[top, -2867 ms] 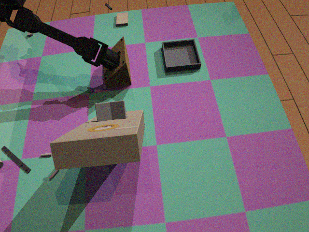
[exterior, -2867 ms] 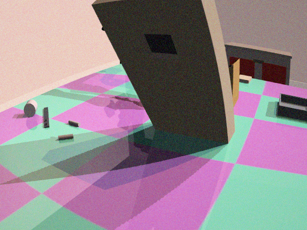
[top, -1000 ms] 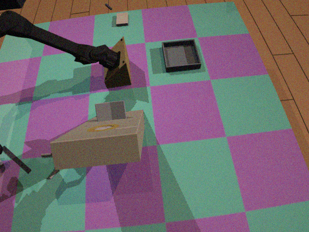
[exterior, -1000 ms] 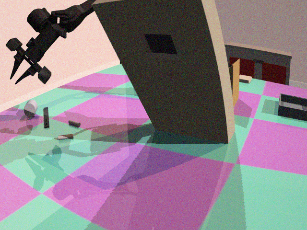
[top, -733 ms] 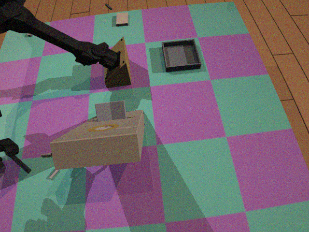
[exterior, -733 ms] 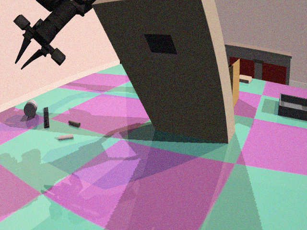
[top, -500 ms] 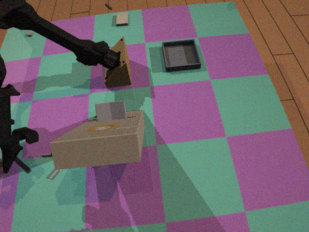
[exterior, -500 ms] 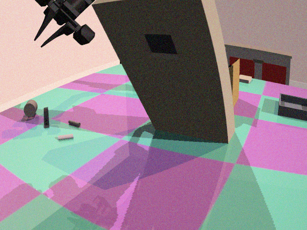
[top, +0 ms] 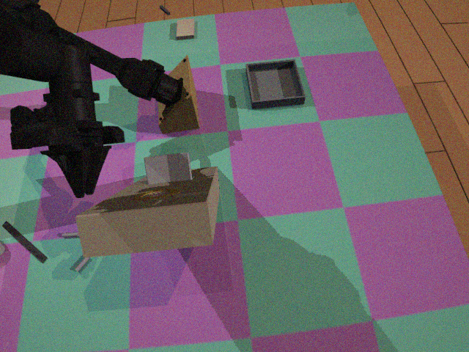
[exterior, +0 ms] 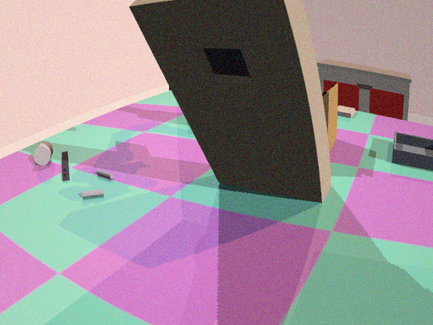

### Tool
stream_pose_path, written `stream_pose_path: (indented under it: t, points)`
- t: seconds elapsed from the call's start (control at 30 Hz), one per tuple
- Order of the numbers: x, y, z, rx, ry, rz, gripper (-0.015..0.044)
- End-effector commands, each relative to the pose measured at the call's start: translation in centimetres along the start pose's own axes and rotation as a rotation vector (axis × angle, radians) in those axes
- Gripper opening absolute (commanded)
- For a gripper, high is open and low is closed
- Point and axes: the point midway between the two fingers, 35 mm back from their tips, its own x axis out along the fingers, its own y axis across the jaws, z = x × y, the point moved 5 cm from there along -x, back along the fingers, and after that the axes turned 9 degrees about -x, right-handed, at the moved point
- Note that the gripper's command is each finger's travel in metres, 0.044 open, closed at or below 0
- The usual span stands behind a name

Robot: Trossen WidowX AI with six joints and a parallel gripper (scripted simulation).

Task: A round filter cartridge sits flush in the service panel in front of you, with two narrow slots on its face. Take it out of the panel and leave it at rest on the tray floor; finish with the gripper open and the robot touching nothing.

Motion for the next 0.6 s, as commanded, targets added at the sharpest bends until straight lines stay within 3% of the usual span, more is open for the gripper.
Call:
stream_pose_path:
  t: [0.0, 0.17, 0.57]
  points:
    - [-1.9, -2.0, -4.2, -0.175, 0.034, -0.018, 0.0102]
    - [-4.4, -5.5, -8.7, -0.457, 0.037, -0.027, 0.0102]
    - [-4.5, -5.7, -8.8, -0.468, 0.037, -0.026, 0.0102]
